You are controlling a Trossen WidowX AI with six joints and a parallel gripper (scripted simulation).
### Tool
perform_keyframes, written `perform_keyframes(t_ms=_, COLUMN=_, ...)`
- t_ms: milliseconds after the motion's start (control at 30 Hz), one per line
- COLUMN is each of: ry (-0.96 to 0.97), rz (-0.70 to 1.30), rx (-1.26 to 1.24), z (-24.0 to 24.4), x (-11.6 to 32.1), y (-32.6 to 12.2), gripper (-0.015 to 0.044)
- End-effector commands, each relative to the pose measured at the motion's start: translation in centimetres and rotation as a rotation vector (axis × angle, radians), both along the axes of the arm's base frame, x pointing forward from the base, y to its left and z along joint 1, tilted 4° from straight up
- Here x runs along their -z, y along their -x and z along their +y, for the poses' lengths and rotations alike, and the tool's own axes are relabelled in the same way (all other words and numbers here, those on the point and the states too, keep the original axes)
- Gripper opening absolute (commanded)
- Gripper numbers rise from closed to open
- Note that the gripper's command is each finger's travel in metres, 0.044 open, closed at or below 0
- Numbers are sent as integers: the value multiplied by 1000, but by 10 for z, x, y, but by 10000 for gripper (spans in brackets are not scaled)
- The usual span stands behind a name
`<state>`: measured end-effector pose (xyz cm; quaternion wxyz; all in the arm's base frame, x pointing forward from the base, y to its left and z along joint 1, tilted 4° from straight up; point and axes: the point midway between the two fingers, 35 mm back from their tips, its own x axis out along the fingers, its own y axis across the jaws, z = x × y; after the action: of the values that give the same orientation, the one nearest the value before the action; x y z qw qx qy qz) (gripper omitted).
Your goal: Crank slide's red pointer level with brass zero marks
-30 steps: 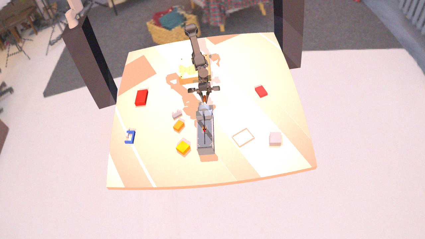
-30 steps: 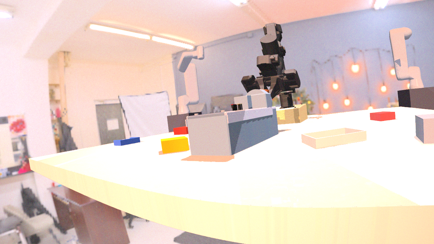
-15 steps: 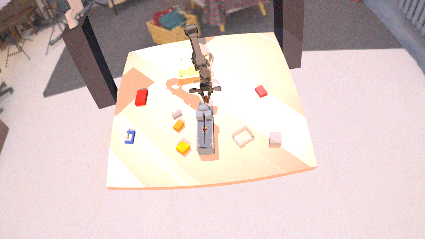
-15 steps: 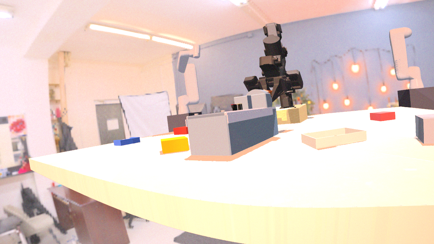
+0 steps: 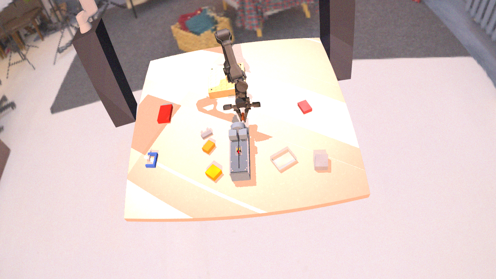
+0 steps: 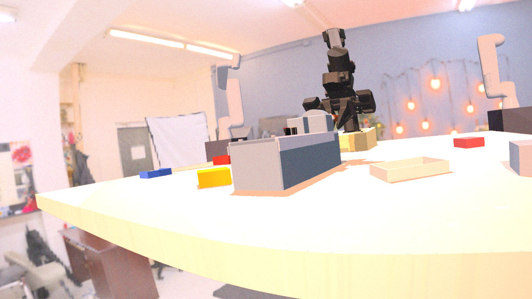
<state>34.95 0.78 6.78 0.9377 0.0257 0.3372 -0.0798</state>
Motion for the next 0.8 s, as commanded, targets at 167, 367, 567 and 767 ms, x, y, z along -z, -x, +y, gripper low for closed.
perform_keyframes(t_ms=167, ry=-6, rz=8, rx=-9, z=5, x=16, y=-2, gripper=0)
perform_keyframes(t_ms=367, ry=-5, rz=8, rx=-9, z=3, x=25, y=-3, gripper=0)
perform_keyframes(t_ms=567, ry=-5, rz=8, rx=-9, z=-1, x=33, y=-3, gripper=0)
perform_keyframes(t_ms=767, ry=-4, rz=8, rx=-9, z=-6, x=40, y=-2, gripper=0)
